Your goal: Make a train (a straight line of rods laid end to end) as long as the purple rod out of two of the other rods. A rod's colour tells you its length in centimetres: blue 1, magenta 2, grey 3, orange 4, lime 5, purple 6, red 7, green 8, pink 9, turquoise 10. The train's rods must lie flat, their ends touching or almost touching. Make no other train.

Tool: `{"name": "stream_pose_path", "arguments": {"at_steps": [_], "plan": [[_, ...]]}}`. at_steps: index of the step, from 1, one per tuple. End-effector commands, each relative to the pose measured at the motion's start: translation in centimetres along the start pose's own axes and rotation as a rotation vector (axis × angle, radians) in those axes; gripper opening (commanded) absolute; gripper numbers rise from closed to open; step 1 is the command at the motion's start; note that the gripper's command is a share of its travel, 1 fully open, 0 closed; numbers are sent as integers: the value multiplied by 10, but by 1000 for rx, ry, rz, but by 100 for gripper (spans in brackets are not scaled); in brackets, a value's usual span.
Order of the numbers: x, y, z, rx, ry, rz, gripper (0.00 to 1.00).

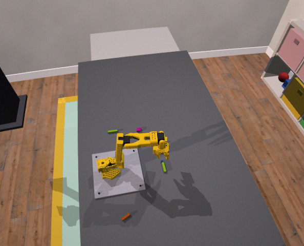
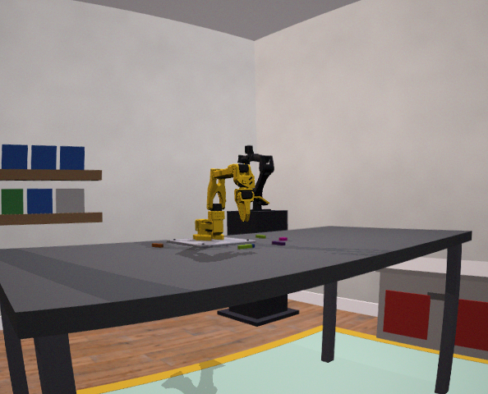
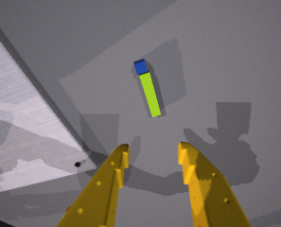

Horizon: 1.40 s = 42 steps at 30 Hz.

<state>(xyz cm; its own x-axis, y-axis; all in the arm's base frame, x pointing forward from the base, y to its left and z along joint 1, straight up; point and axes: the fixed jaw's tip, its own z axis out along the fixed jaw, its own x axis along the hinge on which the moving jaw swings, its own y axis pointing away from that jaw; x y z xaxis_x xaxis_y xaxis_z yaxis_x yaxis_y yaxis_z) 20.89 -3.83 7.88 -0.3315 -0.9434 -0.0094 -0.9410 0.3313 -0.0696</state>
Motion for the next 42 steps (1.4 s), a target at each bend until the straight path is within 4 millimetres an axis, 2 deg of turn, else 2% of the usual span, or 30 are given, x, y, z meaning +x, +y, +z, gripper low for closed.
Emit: {"name": "stream_pose_path", "arguments": {"at_steps": [1,8,10,25,42], "plan": [[-4,9,-9,24,-8,118,17],[-9,23,-25,72,-34,371,17],[-9,23,-25,72,-34,371,17],[-15,53,-46,147,-139,908,17],[-17,68,-51,167,-225,1197,17]]}}
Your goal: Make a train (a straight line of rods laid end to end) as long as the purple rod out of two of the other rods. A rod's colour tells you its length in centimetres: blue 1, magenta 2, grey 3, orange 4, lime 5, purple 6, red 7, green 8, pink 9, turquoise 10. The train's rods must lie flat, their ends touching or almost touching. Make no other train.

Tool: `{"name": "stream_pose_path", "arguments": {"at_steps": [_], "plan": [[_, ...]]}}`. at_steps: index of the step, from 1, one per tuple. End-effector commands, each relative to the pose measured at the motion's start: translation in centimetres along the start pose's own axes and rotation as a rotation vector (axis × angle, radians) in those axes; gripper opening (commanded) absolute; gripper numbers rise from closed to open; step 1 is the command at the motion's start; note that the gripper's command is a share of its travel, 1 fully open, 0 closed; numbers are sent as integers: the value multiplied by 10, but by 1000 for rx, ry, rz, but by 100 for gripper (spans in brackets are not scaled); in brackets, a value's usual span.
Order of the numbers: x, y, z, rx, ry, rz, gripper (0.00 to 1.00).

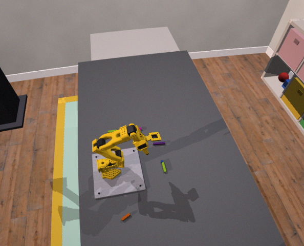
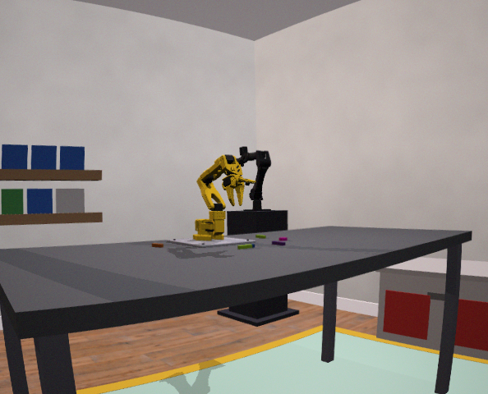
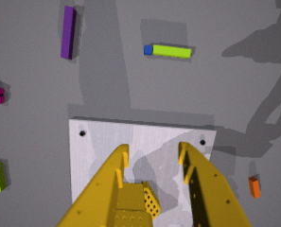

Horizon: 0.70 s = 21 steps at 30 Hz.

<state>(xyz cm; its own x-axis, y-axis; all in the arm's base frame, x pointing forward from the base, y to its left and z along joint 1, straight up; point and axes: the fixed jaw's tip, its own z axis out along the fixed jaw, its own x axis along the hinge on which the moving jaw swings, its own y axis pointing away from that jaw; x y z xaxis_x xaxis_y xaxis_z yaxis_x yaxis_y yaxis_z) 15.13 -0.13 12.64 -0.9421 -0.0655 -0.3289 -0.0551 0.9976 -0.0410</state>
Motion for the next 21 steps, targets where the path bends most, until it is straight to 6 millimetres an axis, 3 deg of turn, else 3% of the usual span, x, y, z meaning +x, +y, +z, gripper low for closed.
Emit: {"name": "stream_pose_path", "arguments": {"at_steps": [1,21], "plan": [[5,2,0,-5,5,32,17],[6,3,-1,-5,-4,62,17]]}}
